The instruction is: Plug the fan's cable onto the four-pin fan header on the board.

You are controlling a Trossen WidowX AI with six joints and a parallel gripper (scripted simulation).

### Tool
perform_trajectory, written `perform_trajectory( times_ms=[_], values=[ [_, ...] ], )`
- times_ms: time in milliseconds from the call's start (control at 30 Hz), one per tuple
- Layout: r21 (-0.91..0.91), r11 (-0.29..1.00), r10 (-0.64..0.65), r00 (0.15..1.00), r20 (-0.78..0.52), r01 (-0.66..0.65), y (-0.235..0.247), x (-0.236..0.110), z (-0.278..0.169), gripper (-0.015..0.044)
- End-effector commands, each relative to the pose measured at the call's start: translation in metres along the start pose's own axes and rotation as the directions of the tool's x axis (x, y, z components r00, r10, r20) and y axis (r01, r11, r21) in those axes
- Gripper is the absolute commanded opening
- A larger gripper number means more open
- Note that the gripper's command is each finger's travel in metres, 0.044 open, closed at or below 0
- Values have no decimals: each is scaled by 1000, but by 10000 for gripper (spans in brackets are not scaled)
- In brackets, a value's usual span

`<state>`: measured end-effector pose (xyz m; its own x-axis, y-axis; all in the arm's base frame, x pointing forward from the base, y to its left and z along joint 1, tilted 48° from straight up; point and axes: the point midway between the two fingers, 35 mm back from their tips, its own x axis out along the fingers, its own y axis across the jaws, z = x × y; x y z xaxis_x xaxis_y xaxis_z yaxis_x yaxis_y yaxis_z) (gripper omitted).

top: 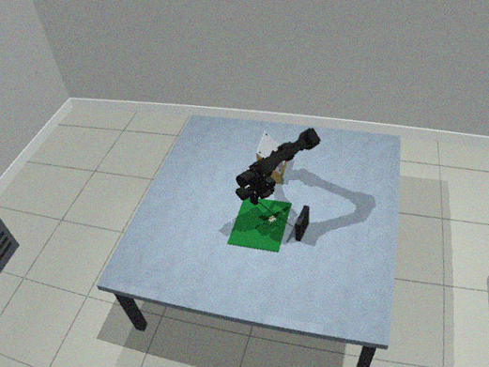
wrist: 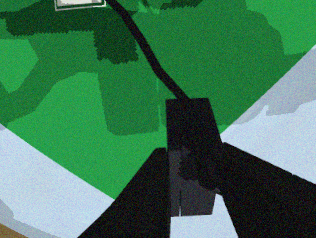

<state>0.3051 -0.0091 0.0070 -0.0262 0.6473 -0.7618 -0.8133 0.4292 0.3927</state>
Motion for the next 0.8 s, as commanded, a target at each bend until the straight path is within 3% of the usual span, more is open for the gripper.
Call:
perform_trajectory(
  times_ms=[0,367,767],
  values=[
    [138,990,5,1000,10,-7,-3,-2,0,0],
    [493,869,36,999,24,-43,-6,-2,-1,0],
    [800,596,67,997,41,-74,-8,-2,-2,0]
  ],
)
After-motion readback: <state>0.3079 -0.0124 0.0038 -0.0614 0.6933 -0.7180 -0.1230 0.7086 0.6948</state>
